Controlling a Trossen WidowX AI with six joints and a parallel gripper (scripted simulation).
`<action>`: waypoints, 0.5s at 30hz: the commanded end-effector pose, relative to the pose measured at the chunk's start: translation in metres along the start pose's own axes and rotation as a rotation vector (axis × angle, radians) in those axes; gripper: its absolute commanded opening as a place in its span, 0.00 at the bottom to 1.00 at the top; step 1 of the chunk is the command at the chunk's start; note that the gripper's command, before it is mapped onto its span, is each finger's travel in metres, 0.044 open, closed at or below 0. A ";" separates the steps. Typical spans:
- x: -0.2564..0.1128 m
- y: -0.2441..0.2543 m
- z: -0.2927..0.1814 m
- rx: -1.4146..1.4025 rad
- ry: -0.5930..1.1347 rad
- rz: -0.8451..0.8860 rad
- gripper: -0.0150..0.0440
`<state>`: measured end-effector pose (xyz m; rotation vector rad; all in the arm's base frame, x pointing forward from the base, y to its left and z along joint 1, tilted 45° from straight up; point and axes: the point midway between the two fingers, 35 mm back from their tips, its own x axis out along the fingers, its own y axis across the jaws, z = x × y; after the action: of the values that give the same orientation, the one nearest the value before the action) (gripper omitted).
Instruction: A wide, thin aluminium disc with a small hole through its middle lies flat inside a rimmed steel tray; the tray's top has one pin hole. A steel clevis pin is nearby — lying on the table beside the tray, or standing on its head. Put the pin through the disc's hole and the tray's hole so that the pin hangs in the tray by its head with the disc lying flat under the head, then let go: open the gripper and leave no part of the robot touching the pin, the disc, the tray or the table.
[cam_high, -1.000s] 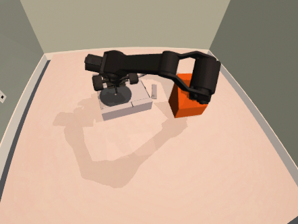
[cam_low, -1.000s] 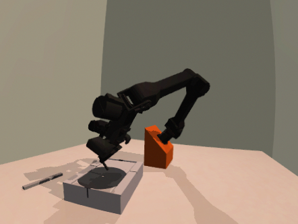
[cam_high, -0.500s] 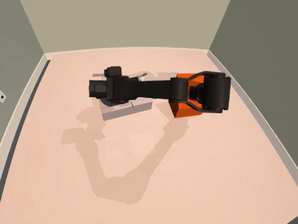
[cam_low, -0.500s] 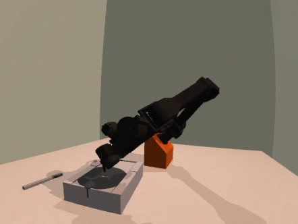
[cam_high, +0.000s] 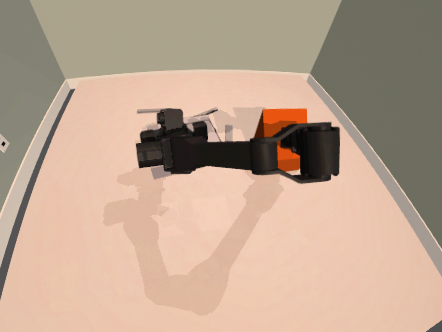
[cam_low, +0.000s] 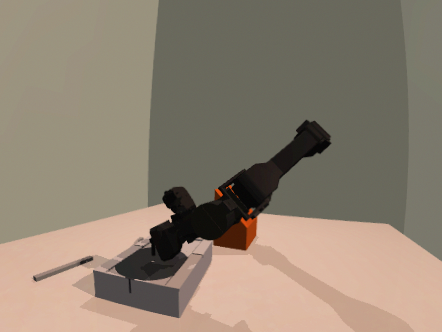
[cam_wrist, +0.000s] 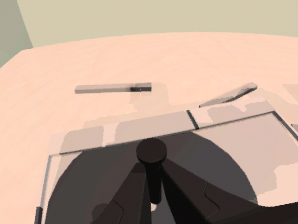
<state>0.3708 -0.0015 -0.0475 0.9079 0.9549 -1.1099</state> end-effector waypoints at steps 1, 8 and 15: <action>0.001 0.003 0.000 0.003 -0.013 0.000 0.25; 0.003 0.002 -0.004 0.003 -0.015 0.000 0.25; 0.007 0.003 -0.014 0.003 -0.015 -0.001 0.25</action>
<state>0.3726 0.0053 -0.0543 0.9037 0.9439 -1.1162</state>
